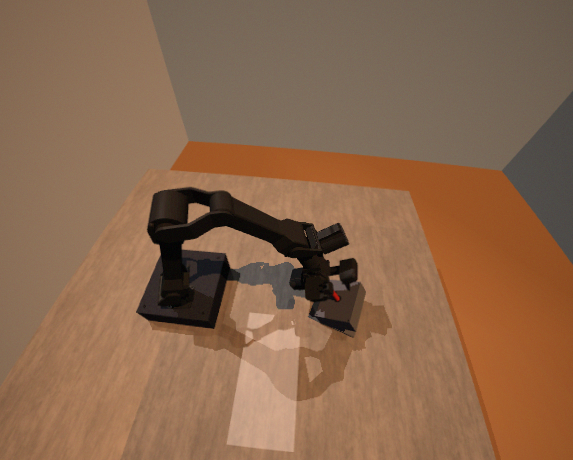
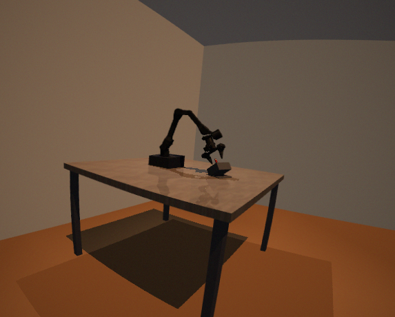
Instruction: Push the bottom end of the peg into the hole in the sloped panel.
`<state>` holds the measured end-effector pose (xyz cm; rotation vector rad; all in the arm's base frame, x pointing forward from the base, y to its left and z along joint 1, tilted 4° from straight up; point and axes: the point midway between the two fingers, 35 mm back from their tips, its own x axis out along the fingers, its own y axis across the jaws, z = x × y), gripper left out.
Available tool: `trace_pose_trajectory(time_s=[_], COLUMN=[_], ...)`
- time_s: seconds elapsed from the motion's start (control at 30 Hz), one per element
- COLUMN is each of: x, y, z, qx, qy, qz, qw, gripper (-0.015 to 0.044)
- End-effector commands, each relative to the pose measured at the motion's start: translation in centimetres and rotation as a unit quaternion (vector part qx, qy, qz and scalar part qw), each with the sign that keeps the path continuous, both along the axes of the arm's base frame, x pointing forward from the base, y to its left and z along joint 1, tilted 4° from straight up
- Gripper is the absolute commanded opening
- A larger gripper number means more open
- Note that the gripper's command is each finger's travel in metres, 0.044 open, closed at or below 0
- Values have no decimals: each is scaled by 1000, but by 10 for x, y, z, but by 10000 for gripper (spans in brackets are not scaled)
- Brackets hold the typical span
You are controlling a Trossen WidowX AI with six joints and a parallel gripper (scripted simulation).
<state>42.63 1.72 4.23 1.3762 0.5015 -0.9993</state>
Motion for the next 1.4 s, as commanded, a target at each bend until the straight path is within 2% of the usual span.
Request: trace_pose_trajectory(time_s=[0.0,1.37], x=[-3,-39], y=[2,27], z=[7,64], qx=[0,1], qy=[-1,5], qz=[-2,2], qw=[1000,1000], gripper=[440,440])
